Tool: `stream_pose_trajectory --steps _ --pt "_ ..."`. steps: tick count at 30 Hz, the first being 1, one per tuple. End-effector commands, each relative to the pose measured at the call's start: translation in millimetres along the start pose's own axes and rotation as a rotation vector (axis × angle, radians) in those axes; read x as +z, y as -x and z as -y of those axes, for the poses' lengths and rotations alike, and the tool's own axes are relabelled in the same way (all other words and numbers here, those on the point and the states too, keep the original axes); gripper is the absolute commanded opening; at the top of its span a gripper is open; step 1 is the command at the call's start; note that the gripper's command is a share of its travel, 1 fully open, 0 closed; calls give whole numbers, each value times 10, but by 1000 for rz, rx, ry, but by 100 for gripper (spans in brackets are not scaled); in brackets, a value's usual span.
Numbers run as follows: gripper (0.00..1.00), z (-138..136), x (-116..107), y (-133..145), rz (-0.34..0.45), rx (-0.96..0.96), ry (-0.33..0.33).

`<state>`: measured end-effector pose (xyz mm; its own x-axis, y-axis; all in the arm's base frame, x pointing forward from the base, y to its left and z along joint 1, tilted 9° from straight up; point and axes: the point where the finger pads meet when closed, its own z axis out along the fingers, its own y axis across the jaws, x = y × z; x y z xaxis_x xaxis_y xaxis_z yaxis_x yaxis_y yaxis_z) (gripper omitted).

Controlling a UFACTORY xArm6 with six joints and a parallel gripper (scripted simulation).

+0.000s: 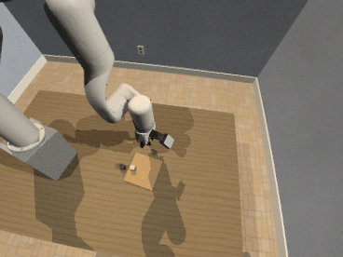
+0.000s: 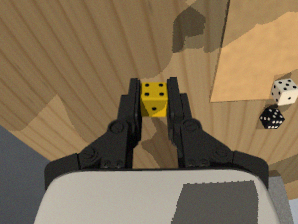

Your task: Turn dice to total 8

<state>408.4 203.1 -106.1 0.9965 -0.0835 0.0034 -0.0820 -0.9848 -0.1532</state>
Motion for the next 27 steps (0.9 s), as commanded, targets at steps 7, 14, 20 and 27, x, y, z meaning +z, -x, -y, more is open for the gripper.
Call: stream_pose_trajectory --steps 7,14,20,27 --pt "15 13 -633 -13 -1 0 3" --pt "15 13 -651 -13 -1 0 3" --pt "15 -23 -653 -27 -1 -6 3" --pt "15 -535 -675 -178 -1 -88 5"
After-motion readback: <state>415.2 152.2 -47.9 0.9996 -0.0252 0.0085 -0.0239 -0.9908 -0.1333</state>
